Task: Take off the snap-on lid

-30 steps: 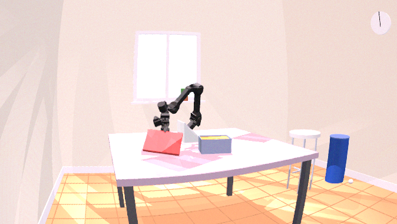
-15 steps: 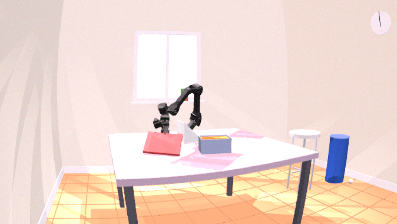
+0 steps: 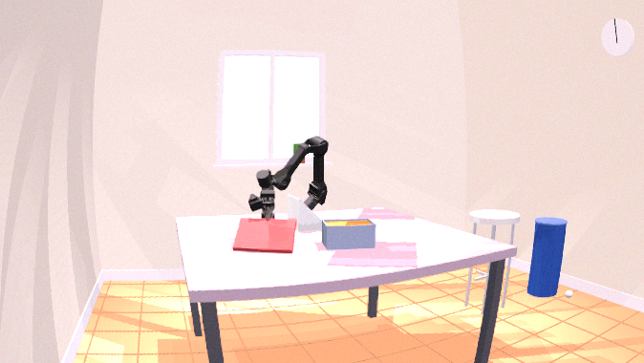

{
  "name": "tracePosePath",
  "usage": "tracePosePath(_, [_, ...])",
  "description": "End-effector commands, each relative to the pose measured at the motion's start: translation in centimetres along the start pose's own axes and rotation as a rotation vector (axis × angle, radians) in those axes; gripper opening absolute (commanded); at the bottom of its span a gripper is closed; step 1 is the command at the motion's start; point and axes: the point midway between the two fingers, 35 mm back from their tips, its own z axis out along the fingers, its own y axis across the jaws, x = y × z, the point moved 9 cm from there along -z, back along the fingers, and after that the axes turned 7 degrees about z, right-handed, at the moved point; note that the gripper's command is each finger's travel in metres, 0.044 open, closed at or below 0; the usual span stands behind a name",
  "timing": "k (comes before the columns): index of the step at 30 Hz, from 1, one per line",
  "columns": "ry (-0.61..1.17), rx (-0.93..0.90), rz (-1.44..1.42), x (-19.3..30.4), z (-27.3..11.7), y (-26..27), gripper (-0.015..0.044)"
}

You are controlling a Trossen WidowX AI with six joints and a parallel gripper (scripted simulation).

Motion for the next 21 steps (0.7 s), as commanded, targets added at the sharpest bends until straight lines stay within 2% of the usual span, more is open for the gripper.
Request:
tracePosePath(1, [0.012, 0.039, 0.006, 0.4, 1.1, -1.3, 0.0000])
tracePosePath(21, [0.013, 0.039, 0.007, 0.3, 2.1, -2.5, 0.0000])
